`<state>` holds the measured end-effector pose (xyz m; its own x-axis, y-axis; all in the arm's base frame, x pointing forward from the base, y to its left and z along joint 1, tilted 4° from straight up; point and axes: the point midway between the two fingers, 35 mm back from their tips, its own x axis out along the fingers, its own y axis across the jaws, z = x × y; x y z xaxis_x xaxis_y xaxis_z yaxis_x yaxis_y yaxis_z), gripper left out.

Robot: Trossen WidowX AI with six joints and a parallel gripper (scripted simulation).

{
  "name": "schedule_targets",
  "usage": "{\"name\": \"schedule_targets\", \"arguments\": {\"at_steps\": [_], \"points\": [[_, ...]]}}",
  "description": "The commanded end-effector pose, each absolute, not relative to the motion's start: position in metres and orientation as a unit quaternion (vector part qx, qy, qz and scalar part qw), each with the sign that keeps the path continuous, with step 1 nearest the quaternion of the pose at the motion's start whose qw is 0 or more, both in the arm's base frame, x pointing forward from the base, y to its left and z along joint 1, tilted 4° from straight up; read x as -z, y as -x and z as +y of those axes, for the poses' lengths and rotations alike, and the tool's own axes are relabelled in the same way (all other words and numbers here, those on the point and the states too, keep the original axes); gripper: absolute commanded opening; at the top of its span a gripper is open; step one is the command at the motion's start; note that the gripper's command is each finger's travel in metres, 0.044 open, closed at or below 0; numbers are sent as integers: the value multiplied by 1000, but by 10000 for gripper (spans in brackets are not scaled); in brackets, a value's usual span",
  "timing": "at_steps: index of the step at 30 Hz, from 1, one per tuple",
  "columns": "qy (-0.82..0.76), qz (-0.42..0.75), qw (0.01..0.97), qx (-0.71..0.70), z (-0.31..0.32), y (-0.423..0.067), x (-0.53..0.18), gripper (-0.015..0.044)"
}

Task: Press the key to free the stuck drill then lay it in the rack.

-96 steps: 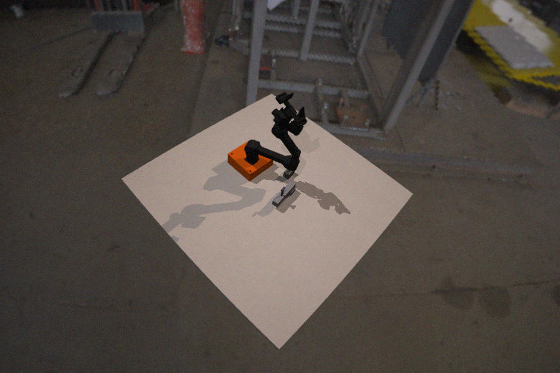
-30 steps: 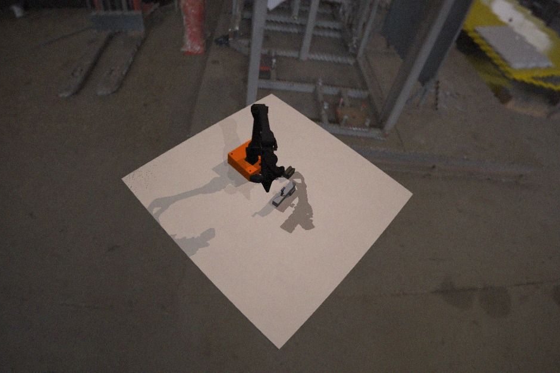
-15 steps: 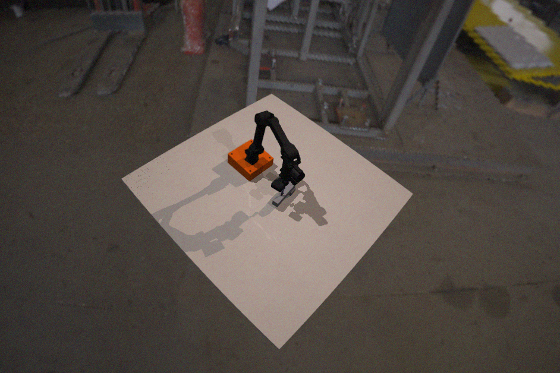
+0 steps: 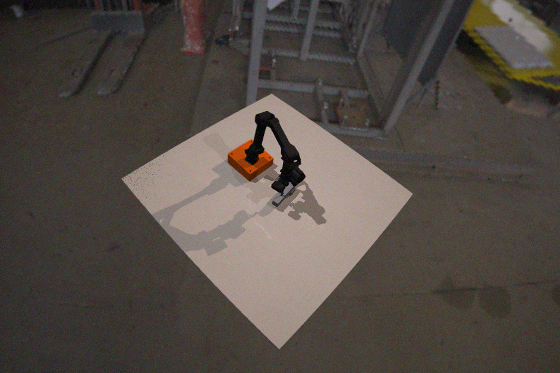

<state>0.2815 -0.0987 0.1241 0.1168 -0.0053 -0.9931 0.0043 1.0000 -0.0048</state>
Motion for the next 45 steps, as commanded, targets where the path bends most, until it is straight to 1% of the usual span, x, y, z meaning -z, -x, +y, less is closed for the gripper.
{"name": "schedule_targets", "arguments": {"at_steps": [1, 45], "points": [[-1, 671, 742, 5, -99, -280, -116, 0], [-1, 671, 741, 5, -99, -280, -102, 0]]}}
